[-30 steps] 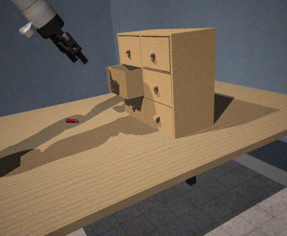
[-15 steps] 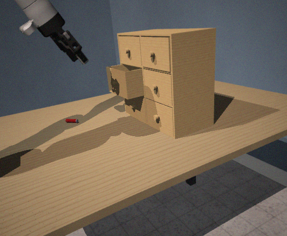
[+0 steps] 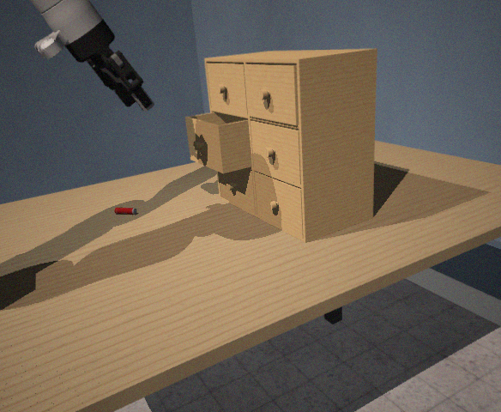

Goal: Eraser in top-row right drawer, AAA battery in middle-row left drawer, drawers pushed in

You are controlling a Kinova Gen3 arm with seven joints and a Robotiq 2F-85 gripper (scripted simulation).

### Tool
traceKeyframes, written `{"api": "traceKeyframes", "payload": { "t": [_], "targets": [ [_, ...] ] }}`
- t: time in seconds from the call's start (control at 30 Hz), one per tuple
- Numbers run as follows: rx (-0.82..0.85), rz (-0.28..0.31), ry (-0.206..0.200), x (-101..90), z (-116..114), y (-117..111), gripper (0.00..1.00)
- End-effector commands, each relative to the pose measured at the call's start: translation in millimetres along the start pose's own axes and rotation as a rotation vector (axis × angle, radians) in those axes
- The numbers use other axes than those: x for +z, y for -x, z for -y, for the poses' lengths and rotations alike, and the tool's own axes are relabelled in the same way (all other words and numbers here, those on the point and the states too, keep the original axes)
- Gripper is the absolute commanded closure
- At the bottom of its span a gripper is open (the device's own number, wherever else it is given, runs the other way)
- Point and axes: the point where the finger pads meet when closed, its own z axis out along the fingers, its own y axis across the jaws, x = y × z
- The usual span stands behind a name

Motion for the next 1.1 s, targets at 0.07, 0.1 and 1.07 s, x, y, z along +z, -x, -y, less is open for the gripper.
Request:
{"api": "traceKeyframes", "payload": {
  "t": [0.07, 0.1, 1.07],
  "targets": [
    [0.009, -0.002, -0.002, -1.3, 3.2, 4.2, 0.00],
    [0.009, -0.004, -0.002, -1.4, 3.5, 4.6, 0.00],
    [0.009, -0.138, 0.000, -9.1, 3.0, 8.2, 0.00]
  ]
}}
